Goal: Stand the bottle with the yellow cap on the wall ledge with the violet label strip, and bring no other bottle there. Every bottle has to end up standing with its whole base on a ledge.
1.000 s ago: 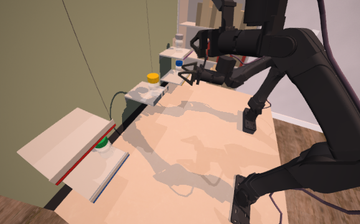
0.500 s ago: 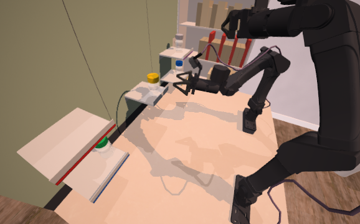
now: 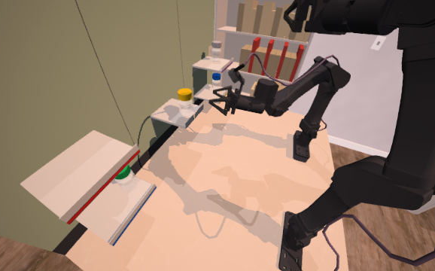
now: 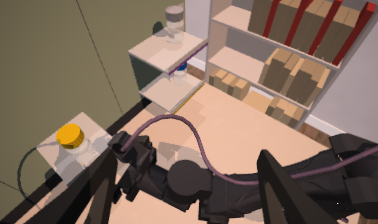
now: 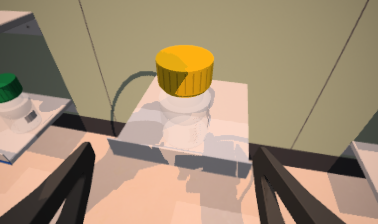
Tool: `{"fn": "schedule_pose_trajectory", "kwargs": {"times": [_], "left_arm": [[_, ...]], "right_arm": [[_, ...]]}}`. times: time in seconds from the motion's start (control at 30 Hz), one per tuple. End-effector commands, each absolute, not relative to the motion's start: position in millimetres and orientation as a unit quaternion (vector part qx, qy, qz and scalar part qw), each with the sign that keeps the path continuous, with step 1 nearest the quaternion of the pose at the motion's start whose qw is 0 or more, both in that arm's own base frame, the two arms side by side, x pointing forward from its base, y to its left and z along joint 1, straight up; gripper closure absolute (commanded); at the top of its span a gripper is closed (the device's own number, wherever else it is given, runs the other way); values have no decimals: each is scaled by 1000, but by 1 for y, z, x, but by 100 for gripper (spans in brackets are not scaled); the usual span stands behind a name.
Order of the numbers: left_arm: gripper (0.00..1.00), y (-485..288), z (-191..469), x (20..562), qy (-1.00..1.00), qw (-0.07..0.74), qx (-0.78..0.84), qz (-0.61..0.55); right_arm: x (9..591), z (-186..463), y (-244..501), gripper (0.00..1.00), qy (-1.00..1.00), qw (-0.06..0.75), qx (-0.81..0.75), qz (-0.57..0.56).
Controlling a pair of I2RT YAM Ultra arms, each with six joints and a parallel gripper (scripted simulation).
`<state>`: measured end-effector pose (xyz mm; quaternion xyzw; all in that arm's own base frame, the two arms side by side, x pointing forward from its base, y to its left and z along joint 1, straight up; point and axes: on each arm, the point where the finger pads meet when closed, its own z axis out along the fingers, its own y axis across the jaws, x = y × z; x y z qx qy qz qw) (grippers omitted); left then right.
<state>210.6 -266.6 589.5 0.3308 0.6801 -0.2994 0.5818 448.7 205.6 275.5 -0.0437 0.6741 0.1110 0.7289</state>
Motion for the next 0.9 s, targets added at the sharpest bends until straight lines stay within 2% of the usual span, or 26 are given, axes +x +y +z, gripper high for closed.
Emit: {"fn": "schedule_pose_trajectory", "kwargs": {"times": [0.0,0.3,0.53,0.87], "left_arm": [[11,-271,596,209,674,586,330,-307],[11,-254,608,220,661,618,303,-300],[11,-209,607,228,654,657,258,-273],[11,-177,563,242,675,663,224,-232]], "right_arm": [[450,290,214,6,667,735,-50,115],[484,271,211,6,697,710,-64,76],[508,270,212,6,703,705,-64,60],[512,277,212,6,698,711,-60,62]]}}
